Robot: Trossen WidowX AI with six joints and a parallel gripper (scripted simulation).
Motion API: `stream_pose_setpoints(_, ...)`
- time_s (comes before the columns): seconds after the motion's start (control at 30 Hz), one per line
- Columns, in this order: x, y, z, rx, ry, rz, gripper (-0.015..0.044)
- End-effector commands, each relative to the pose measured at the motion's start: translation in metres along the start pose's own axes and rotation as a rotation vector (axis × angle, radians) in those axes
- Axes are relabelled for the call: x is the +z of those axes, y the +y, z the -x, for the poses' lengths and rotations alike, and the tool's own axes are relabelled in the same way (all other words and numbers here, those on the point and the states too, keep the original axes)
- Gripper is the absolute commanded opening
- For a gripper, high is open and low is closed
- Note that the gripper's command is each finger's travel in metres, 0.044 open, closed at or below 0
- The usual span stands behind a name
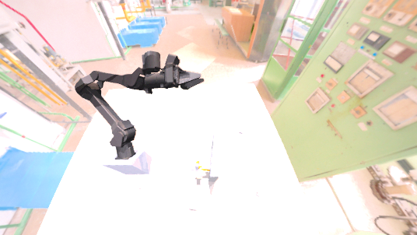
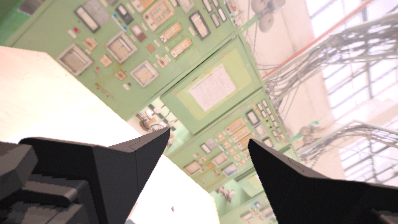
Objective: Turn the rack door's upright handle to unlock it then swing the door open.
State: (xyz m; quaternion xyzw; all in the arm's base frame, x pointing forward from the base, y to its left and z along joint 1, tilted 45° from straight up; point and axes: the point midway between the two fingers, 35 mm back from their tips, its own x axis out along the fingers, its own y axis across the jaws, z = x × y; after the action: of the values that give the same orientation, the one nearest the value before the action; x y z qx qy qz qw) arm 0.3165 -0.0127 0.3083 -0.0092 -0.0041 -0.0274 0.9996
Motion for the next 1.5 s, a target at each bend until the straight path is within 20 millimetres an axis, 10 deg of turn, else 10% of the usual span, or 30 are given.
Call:
stream_pose_setpoints(0.0, -0.001, 0.000, -0.001, 0.001, 0.004, 0.001, 0.0374)
stream_pose_setpoints(0.13, -0.016, 0.000, -0.012, 0.017, 0.092, 0.022, 0.0282)
stream_pose_setpoints(0.77, -0.110, -0.007, -0.048, 0.141, 0.576, 0.062, 0.0282)
stream_pose_setpoints(1.47, -0.203, -0.015, -0.044, 0.324, 1.060, -0.065, 0.0282)
